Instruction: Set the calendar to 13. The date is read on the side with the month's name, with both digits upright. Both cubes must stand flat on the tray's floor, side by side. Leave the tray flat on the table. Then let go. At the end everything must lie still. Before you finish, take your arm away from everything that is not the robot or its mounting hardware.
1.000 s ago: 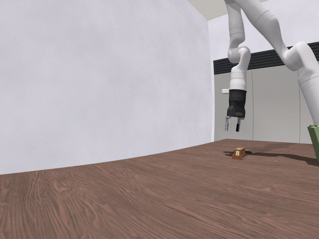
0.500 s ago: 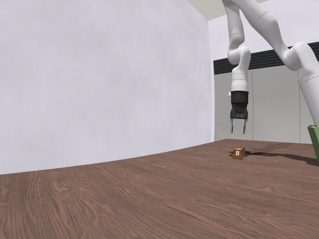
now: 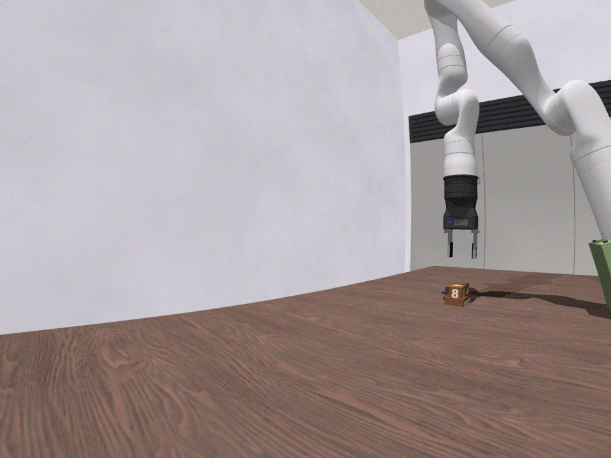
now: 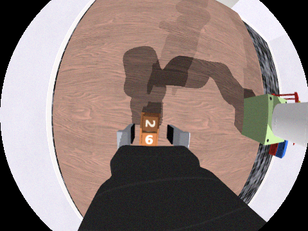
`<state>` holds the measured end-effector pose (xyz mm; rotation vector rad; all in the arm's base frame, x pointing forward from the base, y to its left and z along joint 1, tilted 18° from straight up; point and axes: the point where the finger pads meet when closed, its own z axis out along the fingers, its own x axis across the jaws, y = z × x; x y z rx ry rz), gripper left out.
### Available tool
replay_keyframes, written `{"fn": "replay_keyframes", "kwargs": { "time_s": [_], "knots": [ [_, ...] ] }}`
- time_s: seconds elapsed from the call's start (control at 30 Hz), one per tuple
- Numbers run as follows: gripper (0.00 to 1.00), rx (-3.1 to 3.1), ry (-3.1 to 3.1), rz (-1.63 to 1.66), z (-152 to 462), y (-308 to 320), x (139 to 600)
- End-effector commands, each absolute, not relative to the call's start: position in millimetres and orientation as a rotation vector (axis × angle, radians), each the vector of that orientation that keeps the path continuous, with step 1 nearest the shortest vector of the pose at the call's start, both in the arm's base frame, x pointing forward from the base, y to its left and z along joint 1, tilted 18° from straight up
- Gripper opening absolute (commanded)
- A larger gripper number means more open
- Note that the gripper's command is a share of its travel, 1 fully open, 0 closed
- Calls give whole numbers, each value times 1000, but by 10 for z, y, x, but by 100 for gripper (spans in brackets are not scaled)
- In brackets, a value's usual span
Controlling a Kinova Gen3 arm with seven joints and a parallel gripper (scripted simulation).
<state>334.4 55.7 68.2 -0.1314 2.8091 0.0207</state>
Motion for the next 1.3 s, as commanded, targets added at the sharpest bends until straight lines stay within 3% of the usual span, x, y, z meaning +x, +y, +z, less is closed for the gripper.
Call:
{"fn": "replay_keyframes", "kwargs": {
  "time_s": [0.0,0.4,0.43,1.27],
  "knots": [
    [100,-90,2817,26,684,512,3351],
    [100,-63,2821,31,677,515,3339],
    [90,-63,2821,31,677,515,3339],
    [90,-63,2821,31,677,515,3339]
  ]
}}
